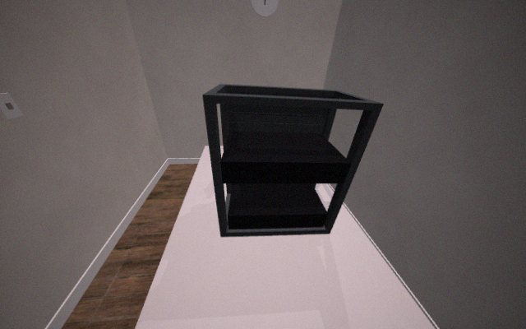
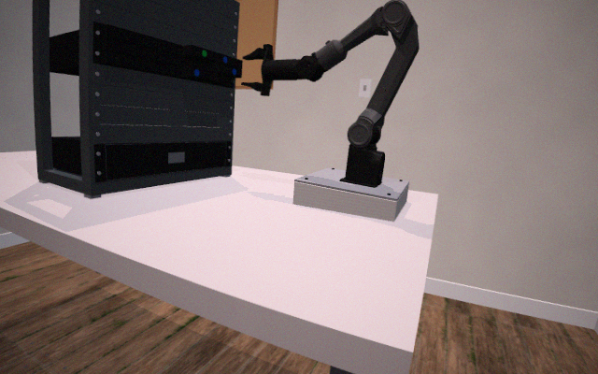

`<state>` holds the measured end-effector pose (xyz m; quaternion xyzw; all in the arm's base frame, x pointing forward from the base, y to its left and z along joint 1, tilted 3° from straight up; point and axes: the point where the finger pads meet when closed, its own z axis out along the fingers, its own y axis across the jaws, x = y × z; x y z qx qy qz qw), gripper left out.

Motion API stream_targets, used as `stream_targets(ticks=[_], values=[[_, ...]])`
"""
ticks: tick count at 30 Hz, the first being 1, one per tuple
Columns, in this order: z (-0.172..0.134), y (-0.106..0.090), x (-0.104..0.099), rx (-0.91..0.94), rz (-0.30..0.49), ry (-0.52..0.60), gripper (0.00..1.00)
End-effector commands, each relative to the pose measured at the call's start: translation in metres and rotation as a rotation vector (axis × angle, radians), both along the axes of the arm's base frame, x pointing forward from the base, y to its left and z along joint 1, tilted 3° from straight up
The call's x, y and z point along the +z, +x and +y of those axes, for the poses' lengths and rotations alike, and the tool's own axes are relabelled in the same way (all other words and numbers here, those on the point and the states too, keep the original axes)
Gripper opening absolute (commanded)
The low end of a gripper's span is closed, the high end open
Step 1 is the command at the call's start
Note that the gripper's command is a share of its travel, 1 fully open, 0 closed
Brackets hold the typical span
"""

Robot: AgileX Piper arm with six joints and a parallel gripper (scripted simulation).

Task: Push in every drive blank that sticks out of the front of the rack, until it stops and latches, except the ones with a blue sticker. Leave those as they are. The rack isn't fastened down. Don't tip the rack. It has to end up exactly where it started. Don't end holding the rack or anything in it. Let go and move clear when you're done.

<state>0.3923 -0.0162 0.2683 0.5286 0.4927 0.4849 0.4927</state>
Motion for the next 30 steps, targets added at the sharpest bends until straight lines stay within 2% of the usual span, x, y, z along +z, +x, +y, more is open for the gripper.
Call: stream_targets(ticks=[1, 14, 30], values=[[-0.006, 0.001, -0.001, 0.005, 0.000, 0.001, 1.00], [-0.026, 0.002, -0.001, 0.005, 0.000, 0.001, 1.00], [-0.027, 0.002, -0.001, 0.005, 0.000, 0.001, 1.00]])
